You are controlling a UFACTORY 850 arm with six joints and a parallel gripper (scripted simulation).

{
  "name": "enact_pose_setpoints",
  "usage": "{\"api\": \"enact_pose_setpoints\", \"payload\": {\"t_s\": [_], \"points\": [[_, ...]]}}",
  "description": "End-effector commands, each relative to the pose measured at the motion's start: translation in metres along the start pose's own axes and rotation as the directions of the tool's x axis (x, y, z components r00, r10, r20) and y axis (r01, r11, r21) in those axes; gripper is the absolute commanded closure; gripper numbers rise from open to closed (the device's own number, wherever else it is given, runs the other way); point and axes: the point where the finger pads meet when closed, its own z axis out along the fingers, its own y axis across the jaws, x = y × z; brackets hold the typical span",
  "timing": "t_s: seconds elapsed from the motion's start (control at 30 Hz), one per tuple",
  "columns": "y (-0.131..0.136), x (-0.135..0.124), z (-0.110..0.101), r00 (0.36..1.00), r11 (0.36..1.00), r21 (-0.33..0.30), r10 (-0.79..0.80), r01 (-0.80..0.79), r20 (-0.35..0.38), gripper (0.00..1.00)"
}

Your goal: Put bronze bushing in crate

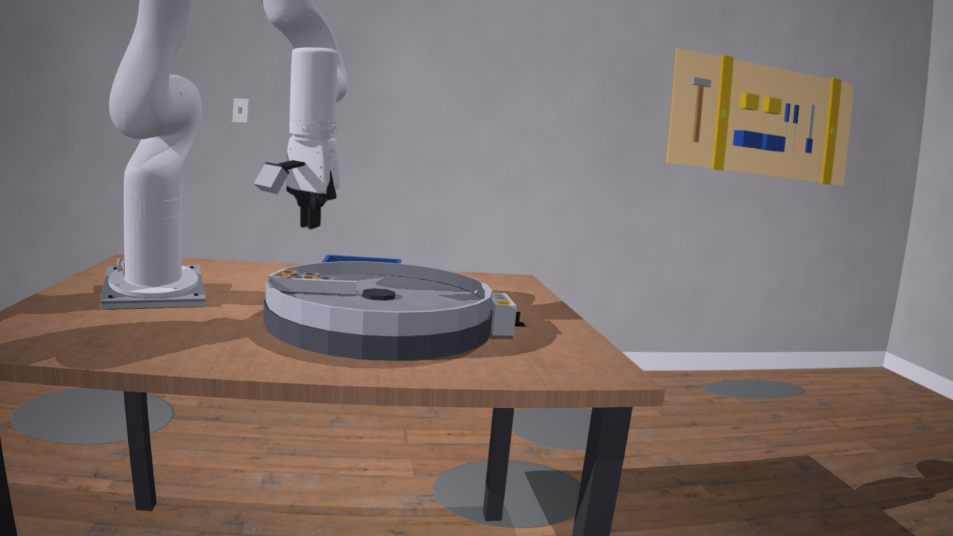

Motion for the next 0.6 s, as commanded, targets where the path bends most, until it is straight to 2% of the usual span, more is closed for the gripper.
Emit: {"api": "enact_pose_setpoints", "payload": {"t_s": [0.0,0.17,0.57], "points": [[0.001,0.001,0.004,0.997,0.998,-0.027,-0.057,0.059,0.056,0.9],[0.003,0.001,0.007,0.993,0.995,-0.04,-0.092,0.095,0.08,0.9],[0.009,0.002,0.018,0.95,0.963,-0.071,-0.241,0.26,0.199,0.9]]}}
